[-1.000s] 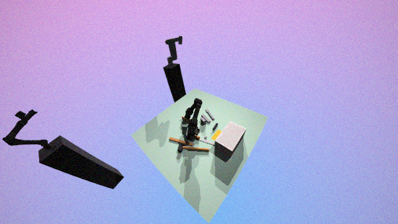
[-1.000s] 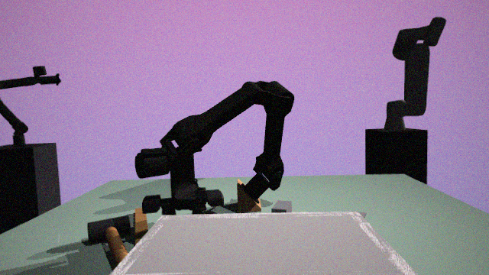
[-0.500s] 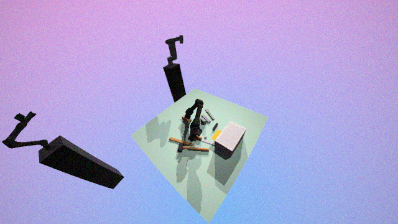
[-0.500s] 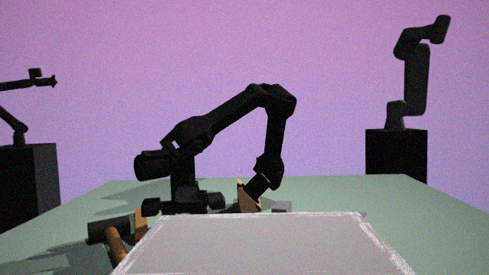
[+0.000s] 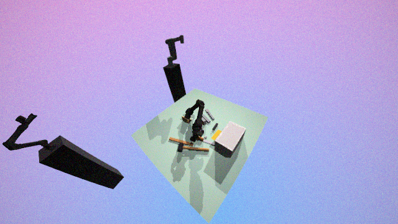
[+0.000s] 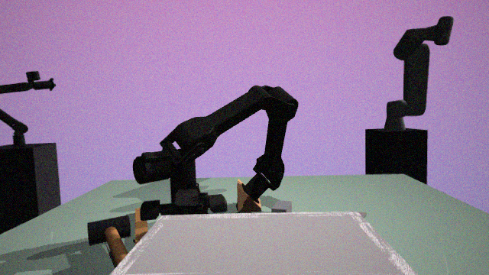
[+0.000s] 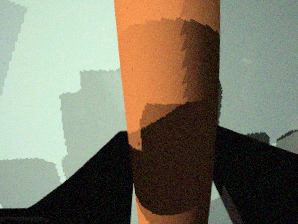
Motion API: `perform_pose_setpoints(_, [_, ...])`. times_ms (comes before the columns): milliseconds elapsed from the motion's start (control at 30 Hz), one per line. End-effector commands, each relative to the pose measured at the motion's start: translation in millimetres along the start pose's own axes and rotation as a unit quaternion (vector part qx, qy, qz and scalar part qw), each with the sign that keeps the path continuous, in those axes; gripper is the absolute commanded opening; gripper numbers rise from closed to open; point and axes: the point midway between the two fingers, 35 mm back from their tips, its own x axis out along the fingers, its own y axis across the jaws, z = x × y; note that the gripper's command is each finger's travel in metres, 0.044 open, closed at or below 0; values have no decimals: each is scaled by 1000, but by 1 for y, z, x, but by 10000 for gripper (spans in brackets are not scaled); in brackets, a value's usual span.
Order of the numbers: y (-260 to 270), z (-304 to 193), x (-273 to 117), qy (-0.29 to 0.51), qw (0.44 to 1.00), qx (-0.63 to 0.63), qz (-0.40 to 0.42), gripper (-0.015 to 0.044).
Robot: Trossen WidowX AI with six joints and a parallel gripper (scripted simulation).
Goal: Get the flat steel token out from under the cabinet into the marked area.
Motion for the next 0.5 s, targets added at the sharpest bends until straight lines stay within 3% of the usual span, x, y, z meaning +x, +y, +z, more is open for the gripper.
perform_pose_setpoints(0, [-1, 5, 0, -1, 1000, 4, 0, 0])
perform_pose_setpoints(467, [-1, 24, 0, -1, 1000, 3, 0, 0])
